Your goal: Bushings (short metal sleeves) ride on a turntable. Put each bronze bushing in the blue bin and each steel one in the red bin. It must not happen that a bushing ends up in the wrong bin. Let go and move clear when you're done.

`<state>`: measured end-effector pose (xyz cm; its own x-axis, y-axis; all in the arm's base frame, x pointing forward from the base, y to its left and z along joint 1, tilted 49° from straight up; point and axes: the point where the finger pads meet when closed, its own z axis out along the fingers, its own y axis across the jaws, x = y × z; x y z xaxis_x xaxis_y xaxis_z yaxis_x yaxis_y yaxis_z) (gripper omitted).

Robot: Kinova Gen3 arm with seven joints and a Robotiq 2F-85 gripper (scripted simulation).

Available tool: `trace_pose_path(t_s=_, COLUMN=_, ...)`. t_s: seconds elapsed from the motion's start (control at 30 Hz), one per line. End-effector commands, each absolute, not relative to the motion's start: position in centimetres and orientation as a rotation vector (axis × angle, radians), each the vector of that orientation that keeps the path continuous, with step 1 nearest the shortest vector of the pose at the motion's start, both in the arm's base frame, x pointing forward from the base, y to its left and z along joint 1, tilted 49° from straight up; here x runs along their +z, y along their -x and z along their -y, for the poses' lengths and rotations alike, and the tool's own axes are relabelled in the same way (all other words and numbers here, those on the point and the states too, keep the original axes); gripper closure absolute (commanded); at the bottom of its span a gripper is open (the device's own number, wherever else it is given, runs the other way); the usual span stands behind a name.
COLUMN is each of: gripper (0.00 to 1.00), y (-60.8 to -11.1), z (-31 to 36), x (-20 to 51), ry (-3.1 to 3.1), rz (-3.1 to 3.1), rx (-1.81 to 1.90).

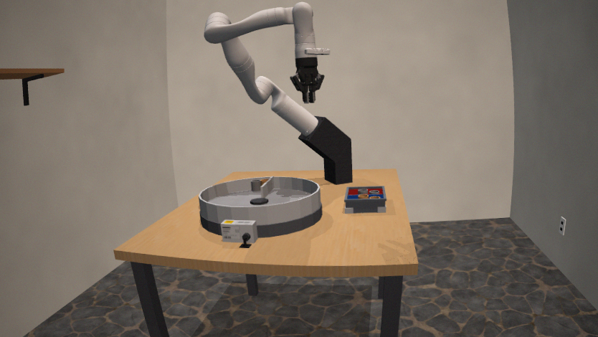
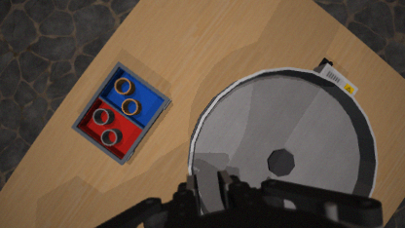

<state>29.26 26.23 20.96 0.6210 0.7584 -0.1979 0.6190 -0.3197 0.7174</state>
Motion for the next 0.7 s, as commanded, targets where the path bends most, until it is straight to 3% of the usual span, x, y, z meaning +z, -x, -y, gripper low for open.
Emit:
trace_pose_path(t_s=0.0, gripper=0.82, y=-29.41, z=-26.20, x=20.98, ry=-2.033, rz=-1.077, rx=0.234)
trace_pose_path(t_s=0.67, gripper=0.82, y=-29.19, z=-26.32, x=20.99, ry=-2.044, rz=-1.083, rx=0.224)
